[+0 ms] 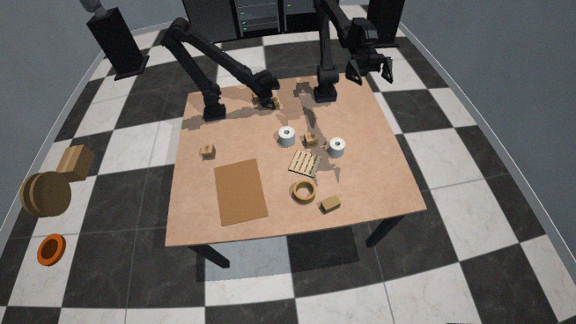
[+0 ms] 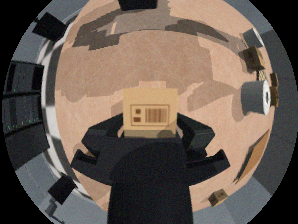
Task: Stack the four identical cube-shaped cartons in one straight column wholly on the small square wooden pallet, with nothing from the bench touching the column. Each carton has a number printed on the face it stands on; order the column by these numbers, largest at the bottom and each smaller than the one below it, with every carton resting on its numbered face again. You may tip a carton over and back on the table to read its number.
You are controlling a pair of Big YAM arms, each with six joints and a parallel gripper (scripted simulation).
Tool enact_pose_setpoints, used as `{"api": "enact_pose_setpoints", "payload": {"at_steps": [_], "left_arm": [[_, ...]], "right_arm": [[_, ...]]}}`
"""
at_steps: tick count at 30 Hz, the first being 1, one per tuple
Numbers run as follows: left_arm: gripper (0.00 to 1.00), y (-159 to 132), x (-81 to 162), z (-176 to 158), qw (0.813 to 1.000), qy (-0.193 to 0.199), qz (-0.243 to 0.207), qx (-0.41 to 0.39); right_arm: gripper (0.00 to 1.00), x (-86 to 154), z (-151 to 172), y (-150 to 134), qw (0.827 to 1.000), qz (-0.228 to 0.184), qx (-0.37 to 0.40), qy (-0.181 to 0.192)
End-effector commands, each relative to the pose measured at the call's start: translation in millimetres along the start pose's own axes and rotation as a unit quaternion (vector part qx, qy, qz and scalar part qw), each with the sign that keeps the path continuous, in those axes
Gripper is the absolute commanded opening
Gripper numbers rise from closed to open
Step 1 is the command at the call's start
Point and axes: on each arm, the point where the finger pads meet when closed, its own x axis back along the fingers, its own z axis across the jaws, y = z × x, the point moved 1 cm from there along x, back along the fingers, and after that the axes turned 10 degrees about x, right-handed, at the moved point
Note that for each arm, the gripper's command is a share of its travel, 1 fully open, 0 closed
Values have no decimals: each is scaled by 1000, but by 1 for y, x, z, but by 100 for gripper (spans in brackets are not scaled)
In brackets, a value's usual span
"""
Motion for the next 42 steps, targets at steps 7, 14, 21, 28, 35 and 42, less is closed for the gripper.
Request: {"api": "enact_pose_setpoints", "payload": {"at_steps": [7, 14, 21, 28, 35, 42], "left_arm": [[100, 23, -2, -5, 1000, -4, -19, -5], [100, 23, -2, -5, 1000, -4, -19, -5], [100, 23, -2, -5, 1000, -4, -19, -5], [100, 23, -2, -5, 1000, -4, -19, -5], [100, 23, -2, -5, 1000, -4, -19, -5], [100, 23, -2, -5, 1000, -4, -19, -5]], "right_arm": [[50, -5, 0, 5, 1000, -9, -6, -2], [67, -2, -1, 5, 1000, -9, -7, -2], [80, 1, 4, -15, 1000, 5, -11, 0], [80, 5, 7, -27, 1000, 15, -10, 2], [80, 20, 1, -2, 1000, -6, -11, -2], [100, 51, -5, 22, 1000, -28, -7, -7]]}}
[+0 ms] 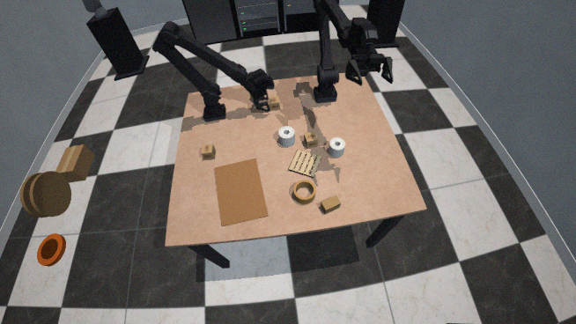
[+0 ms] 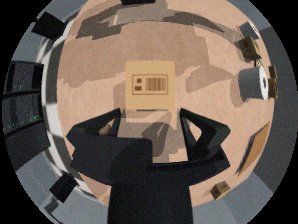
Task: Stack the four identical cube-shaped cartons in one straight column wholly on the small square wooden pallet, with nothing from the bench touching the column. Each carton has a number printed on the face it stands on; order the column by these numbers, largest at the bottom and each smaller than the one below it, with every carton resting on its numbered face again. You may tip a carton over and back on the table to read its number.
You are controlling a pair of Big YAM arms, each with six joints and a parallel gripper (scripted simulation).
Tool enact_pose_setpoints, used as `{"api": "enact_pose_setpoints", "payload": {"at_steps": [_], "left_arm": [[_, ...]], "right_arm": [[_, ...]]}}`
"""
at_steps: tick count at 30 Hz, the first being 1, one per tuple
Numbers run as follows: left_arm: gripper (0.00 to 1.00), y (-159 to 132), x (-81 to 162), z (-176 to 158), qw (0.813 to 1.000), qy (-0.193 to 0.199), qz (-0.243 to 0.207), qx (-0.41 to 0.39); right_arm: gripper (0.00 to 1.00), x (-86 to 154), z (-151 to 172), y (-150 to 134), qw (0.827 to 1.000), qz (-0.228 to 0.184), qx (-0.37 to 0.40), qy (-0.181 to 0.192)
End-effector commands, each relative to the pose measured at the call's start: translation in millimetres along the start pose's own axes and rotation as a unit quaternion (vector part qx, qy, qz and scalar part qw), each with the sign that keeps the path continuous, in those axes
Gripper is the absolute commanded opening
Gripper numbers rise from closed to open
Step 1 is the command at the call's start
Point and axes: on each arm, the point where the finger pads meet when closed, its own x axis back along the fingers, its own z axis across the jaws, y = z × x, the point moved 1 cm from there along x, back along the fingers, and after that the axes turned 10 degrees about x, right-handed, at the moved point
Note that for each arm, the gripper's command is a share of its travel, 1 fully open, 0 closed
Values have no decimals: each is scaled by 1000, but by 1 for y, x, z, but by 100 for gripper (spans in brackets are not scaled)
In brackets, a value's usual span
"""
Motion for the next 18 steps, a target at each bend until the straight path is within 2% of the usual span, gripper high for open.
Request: {"api": "enact_pose_setpoints", "payload": {"at_steps": [1, 6, 7, 17, 18], "left_arm": [[100, 23, -2, -5, 1000, -4, -19, -5], [100, 23, -2, -5, 1000, -4, -19, -5], [100, 23, -2, -5, 1000, -4, -19, -5], [100, 23, -2, -5, 1000, -4, -19, -5], [100, 23, -2, -5, 1000, -4, -19, -5]], "right_arm": [[100, 41, -10, 50, 999, -49, -2, -9], [100, 83, -13, 55, 998, -58, -5, -13], [100, 79, -10, 39, 999, -43, -6, -9], [100, 64, -7, 23, 1000, -20, -6, -4], [89, 70, -11, 38, 999, -35, 1, -8]]}}
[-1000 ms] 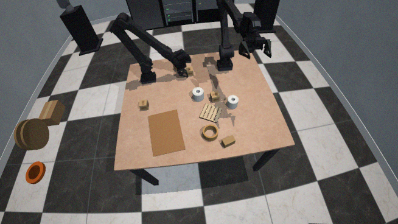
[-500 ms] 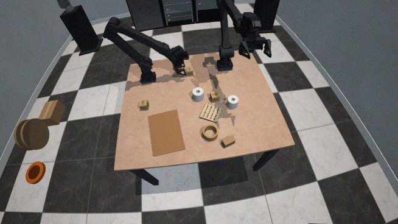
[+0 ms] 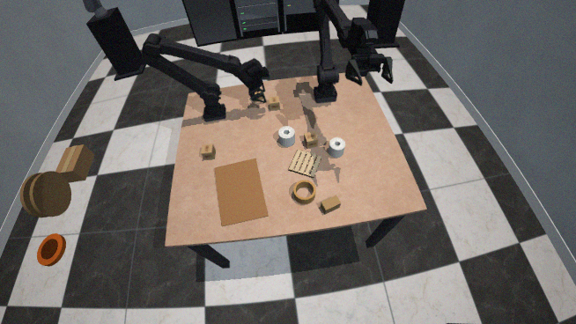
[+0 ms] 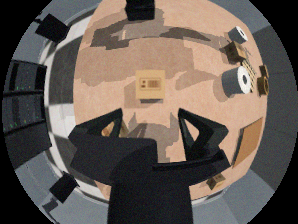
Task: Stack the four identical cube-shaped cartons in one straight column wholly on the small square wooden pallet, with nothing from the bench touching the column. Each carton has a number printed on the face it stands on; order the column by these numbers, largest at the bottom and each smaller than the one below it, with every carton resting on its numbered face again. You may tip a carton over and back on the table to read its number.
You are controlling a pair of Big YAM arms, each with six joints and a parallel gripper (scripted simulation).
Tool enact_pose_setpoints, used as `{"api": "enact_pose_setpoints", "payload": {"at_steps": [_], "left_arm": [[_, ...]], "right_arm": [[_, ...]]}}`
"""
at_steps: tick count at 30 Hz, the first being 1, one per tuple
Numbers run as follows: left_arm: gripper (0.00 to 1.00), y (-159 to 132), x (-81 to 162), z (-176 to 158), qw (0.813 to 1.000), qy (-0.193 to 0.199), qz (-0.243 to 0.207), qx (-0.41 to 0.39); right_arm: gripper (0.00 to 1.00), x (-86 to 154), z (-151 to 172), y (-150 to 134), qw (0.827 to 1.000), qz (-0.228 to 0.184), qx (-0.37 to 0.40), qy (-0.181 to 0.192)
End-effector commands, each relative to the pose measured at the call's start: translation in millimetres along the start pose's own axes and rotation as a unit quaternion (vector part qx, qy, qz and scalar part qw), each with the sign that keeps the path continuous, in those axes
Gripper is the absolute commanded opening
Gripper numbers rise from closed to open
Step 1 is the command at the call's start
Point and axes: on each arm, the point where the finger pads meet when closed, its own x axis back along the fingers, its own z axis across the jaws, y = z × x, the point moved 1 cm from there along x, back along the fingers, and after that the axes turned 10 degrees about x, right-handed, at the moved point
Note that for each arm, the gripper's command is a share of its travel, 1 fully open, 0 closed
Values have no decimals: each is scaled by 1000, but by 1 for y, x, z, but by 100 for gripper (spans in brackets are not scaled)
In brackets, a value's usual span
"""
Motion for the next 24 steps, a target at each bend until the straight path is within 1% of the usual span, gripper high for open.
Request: {"api": "enact_pose_setpoints", "payload": {"at_steps": [1, 4, 6, 8, 9, 11, 12, 15, 16, 17, 20, 23, 24], "left_arm": [[100, 23, -2, -5, 1000, -4, -19, -5], [100, 23, -2, -5, 1000, -4, -19, -5], [100, 23, -2, -5, 1000, -4, -19, -5], [100, 23, -2, -5, 1000, -4, -19, -5], [100, 23, -2, -5, 1000, -4, -19, -5], [100, 23, -2, -5, 1000, -4, -19, -5], [100, 23, -2, -5, 1000, -4, -19, -5], [100, 23, -2, -5, 1000, -4, -19, -5], [100, 23, -2, -5, 1000, -4, -19, -5], [100, 23, -2, -5, 1000, -4, -19, -5], [100, 23, -2, -5, 1000, -4, -19, -5], [100, 23, -2, -5, 1000, -4, -19, -5], [100, 23, -2, -5, 1000, -4, -19, -5]], "right_arm": [[79, 8, -11, 26, 1000, -19, 7, -9], [79, 9, -34, 57, 998, -45, 31, -44], [79, 9, -60, 83, 994, -58, 48, -79], [79, 9, -60, 83, 994, -58, 48, -79], [79, 9, -77, 97, 992, -61, 56, -100], [79, 7, -124, 129, 985, -54, 70, -148], [79, 5, -139, 137, 983, -49, 73, -159], [79, -4, -192, 157, 981, -20, 82, -176], [79, -8, -211, 162, 980, -8, 85, -178], [79, -16, -227, 161, 981, 11, 86, -171], [79, -41, -276, 154, 985, 57, 86, -135], [79, -61, -302, 141, 990, 86, 81, -82], [79, -61, -302, 141, 990, 86, 81, -82]]}}
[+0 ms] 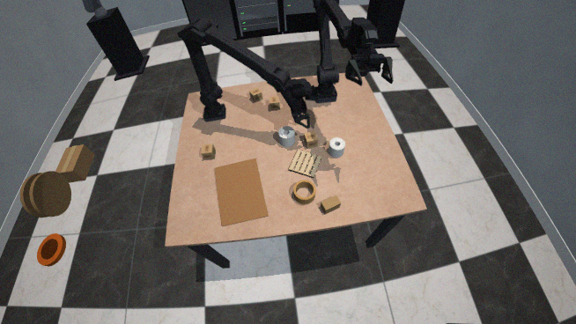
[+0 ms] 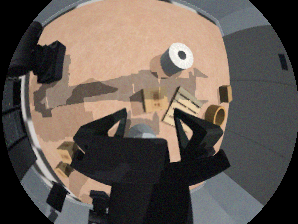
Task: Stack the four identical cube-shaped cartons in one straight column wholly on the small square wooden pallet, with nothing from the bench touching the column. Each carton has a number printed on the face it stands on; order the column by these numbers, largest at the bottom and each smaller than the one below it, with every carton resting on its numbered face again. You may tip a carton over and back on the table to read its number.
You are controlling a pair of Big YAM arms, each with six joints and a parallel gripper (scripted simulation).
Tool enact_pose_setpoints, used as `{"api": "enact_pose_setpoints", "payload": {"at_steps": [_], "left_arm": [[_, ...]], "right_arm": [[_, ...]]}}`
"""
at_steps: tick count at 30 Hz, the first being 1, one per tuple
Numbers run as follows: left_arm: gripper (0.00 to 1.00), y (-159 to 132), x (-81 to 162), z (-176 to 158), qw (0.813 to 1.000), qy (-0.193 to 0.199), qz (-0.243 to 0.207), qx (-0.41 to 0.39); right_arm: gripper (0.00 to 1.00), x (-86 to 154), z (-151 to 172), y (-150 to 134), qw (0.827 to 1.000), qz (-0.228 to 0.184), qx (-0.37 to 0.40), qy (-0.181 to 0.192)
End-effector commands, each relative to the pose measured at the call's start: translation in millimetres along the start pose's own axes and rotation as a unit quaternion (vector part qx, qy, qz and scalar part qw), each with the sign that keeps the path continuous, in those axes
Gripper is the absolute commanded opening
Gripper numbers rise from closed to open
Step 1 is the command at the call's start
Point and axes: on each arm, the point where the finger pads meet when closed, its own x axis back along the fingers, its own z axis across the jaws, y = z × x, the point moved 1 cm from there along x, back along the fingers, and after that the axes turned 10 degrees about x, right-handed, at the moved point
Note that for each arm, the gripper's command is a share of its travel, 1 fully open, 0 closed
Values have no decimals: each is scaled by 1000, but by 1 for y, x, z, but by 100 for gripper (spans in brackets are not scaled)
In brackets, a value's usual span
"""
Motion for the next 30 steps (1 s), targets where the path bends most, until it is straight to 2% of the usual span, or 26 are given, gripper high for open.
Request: {"api": "enact_pose_setpoints", "payload": {"at_steps": [1, 6, 12, 21, 30], "left_arm": [[100, 23, -2, -5, 1000, -4, -19, -5], [100, 23, -2, -5, 1000, -4, -19, -5], [100, 23, -2, -5, 1000, -4, -19, -5], [100, 23, -2, -5, 1000, -4, -19, -5], [100, 23, -2, -5, 1000, -4, -19, -5]], "right_arm": [[79, -8, -19, 9, 998, 24, 45, 22], [79, -30, -31, -8, 994, 43, 36, 97], [79, -38, -35, -16, 990, 46, 23, 135], [79, -39, -32, -11, 990, 45, 20, 135], [79, -61, -31, 2, 990, 42, 25, 133]]}}
